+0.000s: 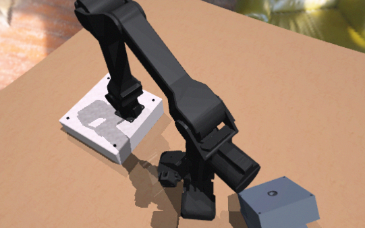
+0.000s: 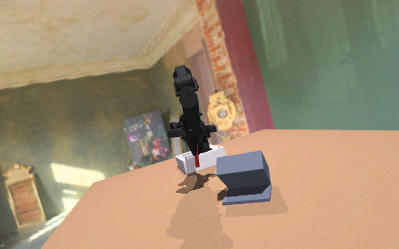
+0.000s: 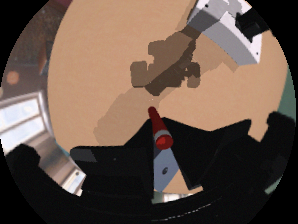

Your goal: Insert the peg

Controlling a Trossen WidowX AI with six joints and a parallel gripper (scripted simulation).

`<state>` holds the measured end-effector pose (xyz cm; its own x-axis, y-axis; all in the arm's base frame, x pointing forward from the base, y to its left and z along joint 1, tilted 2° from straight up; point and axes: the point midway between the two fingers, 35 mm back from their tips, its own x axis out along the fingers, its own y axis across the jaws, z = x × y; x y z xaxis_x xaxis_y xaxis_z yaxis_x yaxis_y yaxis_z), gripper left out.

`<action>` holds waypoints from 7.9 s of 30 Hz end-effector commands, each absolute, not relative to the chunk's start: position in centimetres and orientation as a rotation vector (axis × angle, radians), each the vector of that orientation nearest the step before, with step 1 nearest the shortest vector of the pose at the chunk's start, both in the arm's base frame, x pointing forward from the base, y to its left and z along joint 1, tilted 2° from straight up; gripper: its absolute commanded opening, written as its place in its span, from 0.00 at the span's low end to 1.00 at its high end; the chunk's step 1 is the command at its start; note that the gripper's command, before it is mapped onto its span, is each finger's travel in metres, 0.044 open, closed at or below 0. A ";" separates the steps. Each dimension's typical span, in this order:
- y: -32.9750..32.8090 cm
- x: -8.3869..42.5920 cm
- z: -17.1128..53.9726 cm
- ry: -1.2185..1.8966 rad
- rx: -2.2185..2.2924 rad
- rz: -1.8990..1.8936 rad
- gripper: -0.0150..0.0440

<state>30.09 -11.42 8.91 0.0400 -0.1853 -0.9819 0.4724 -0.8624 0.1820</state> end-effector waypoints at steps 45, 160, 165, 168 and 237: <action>-6.5 33.1 9.9 0.351 1.605 -1.562 0.25; 2.9 38.7 9.1 0.352 1.211 -1.001 0.25; 2.9 38.7 9.0 0.345 1.221 -1.004 0.25; 2.9 38.8 9.0 0.342 1.226 -1.005 0.25; 1.8 40.0 7.3 0.329 1.233 -0.999 0.25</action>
